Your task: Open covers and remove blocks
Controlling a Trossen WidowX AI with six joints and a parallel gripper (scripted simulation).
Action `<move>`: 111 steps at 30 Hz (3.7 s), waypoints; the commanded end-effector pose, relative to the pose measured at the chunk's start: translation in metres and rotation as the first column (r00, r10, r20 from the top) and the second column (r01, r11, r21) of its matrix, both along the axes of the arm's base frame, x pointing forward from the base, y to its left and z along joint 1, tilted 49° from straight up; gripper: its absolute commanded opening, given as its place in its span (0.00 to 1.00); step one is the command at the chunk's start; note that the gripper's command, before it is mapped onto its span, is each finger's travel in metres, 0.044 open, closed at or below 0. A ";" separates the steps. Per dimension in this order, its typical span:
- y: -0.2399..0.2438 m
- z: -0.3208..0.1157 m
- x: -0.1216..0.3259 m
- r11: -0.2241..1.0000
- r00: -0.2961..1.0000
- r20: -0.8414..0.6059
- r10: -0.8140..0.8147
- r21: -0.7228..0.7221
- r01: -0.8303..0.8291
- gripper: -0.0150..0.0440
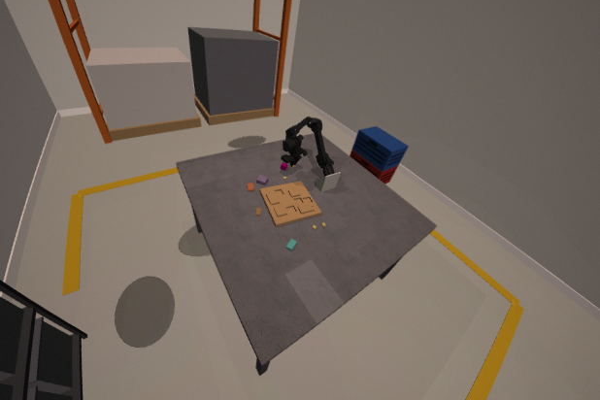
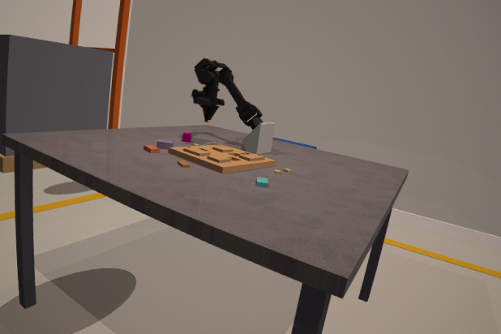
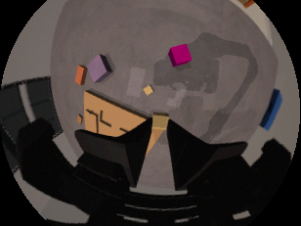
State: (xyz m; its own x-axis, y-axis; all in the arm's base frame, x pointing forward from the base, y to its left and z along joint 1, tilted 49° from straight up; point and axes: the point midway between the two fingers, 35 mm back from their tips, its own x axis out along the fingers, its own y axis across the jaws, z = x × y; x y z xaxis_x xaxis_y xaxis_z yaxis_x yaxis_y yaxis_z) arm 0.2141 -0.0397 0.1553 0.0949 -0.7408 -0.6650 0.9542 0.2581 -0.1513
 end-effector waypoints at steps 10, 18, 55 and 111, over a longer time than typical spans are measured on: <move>-0.018 0.000 -0.022 1.000 1.000 -0.011 -0.001 -0.008 0.001 0.39; -0.026 -0.010 -0.019 1.000 1.000 -0.013 -0.001 0.002 0.001 0.39; -0.070 -0.050 -0.011 1.000 1.000 -0.009 0.000 0.008 0.000 0.39; -0.048 -0.028 -0.017 1.000 1.000 -0.012 -0.003 -0.002 0.003 1.00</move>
State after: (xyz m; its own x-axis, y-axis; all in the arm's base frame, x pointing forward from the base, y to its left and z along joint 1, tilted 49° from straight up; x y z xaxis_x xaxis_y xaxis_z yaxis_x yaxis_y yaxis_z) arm 0.1975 -0.0952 0.1180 0.0821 -0.7381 -0.6697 0.9519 0.2571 -0.1666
